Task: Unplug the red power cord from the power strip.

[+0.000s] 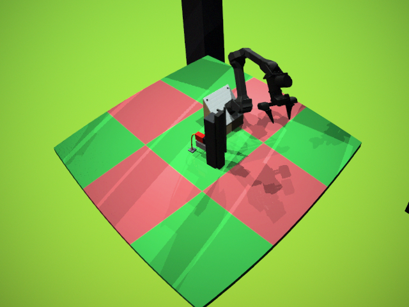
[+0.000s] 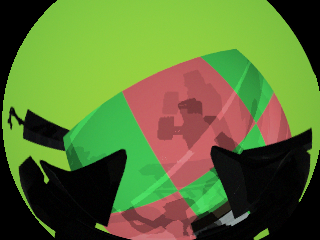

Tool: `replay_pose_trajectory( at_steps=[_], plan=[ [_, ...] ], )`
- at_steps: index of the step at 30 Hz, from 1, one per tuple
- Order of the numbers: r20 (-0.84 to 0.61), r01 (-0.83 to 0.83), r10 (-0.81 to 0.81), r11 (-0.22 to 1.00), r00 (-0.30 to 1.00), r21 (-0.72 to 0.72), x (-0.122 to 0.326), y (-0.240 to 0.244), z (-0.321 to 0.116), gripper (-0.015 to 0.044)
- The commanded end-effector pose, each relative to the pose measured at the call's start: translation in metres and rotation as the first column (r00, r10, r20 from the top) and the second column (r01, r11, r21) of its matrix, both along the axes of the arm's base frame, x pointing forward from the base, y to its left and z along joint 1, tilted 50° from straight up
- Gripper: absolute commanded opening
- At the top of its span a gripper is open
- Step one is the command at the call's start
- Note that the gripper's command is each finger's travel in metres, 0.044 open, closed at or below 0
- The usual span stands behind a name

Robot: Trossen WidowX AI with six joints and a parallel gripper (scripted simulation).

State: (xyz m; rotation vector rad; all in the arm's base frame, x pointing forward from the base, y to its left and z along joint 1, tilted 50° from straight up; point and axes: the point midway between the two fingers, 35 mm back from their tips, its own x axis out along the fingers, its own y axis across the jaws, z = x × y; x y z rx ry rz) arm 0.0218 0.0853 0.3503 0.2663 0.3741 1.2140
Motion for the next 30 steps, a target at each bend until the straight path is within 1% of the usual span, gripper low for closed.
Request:
replay_pose_trajectory(
  at_steps=[1,4,9,13,19,23,30],
  plan=[
    [-0.001,0.001,-0.001,1.0,1.0,-0.001,0.0,0.0,0.0,0.0374],
    [-0.018,0.022,-0.023,0.999,1.0,-0.024,0.004,0.006,-0.001,0.0295],
    [-0.085,0.098,-0.108,0.99,0.991,-0.105,0.022,0.025,-0.008,0.0164],
    [-0.146,0.16,-0.186,0.972,0.972,-0.175,0.04,0.039,-0.015,0.016],
    [-0.196,0.233,-0.284,0.94,0.939,-0.247,0.068,0.053,-0.022,0.016],
    [-0.192,0.273,-0.329,0.923,0.924,-0.271,0.087,0.059,-0.021,0.016],
    [-0.186,0.373,-0.448,0.866,0.874,-0.333,0.144,0.067,-0.025,0.016]
  ],
)
